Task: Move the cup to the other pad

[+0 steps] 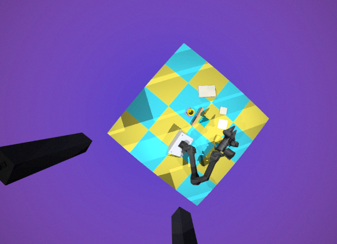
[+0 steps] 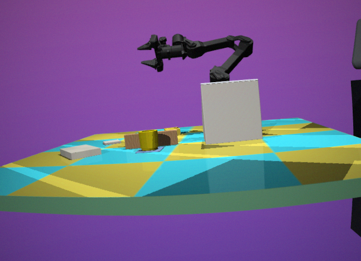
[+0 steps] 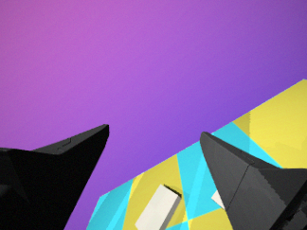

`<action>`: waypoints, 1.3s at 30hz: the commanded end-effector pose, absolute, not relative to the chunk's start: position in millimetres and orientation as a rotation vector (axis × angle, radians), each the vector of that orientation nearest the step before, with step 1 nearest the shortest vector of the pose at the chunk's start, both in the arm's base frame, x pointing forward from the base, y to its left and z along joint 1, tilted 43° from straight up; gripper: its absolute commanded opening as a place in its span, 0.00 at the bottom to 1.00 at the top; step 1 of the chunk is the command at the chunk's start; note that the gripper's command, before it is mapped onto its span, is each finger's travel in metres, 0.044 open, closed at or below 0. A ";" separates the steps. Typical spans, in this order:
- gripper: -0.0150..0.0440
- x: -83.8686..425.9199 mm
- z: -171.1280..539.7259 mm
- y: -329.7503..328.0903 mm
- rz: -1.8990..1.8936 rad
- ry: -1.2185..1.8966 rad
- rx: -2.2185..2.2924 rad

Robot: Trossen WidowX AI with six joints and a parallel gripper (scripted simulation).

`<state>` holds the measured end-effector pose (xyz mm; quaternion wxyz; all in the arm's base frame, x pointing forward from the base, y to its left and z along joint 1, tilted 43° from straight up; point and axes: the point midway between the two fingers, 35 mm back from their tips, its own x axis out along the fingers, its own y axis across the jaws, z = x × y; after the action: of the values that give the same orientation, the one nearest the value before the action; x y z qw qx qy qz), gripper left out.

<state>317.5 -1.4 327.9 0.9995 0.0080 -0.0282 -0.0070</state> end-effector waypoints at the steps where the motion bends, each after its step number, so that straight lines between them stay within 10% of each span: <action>1: 0.89 319.4 325.4 -1.1 -0.015 -0.045 0.026; 9: 0.54 371.8 202.7 16.1 -0.178 0.436 0.383; 26: 0.54 312.5 -38.6 38.1 -1.085 0.954 0.439; 39: 0.54 281.1 -68.0 34.6 -1.254 0.906 0.326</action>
<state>279.0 33.5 -69.0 0.7021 0.1445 0.4187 -0.5575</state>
